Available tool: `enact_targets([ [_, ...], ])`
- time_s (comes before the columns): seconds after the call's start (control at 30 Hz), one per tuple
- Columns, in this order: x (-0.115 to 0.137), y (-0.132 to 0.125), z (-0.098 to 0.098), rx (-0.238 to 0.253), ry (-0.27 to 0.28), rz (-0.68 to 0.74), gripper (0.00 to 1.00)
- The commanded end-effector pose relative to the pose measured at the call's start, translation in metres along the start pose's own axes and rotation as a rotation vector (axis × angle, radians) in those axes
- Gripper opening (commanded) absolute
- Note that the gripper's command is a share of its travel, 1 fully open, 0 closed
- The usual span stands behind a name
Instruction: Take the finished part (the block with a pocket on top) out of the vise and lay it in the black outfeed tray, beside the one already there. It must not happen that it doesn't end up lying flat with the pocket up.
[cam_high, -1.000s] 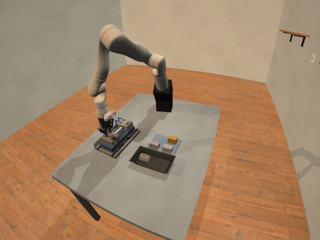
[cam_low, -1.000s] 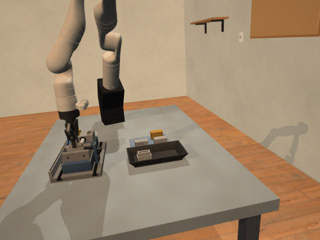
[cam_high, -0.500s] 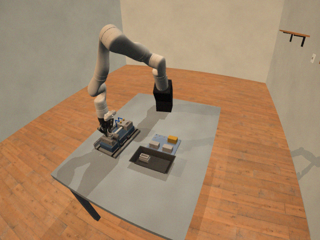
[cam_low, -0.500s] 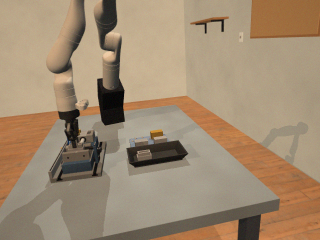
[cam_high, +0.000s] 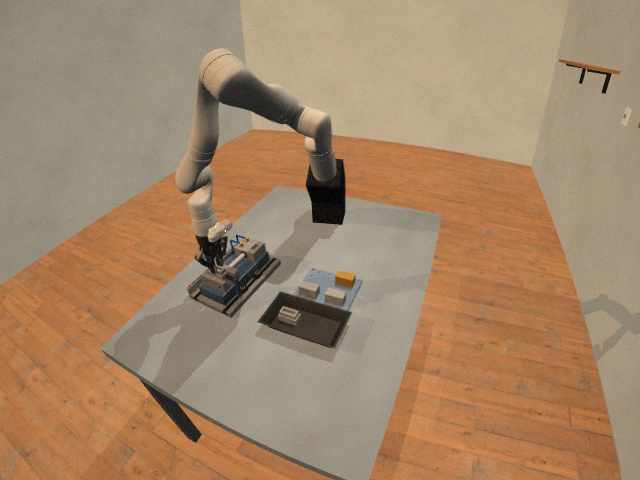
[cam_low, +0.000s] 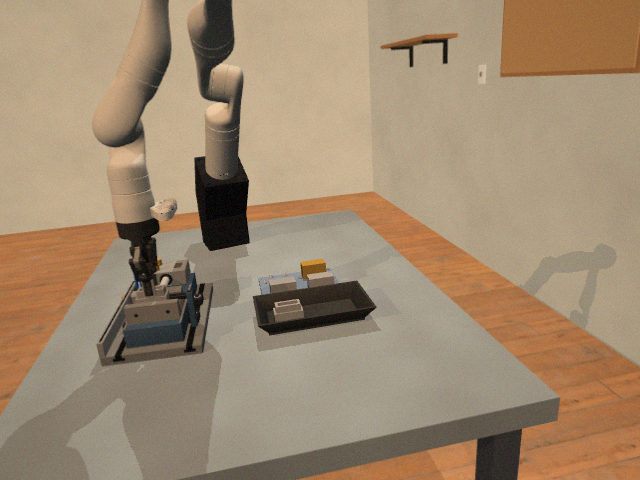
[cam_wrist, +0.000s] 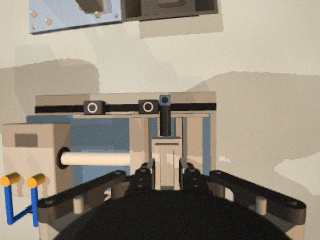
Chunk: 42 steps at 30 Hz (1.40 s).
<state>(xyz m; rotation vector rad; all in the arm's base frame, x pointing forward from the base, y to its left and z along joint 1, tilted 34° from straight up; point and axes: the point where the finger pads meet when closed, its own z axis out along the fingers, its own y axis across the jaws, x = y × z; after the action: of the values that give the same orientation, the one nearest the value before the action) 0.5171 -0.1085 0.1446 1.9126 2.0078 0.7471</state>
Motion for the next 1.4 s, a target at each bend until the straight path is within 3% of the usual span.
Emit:
enact_targets([
  [0.0, 0.000, 0.000, 0.000, -0.001, 0.000, 0.000, 0.00],
  [0.73, 0.000, 0.000, -0.002, -0.001, 0.000, 0.000, 0.00],
  [1.37, 0.000, 0.000, -0.028, -0.001, 0.000, 0.000, 0.00],
])
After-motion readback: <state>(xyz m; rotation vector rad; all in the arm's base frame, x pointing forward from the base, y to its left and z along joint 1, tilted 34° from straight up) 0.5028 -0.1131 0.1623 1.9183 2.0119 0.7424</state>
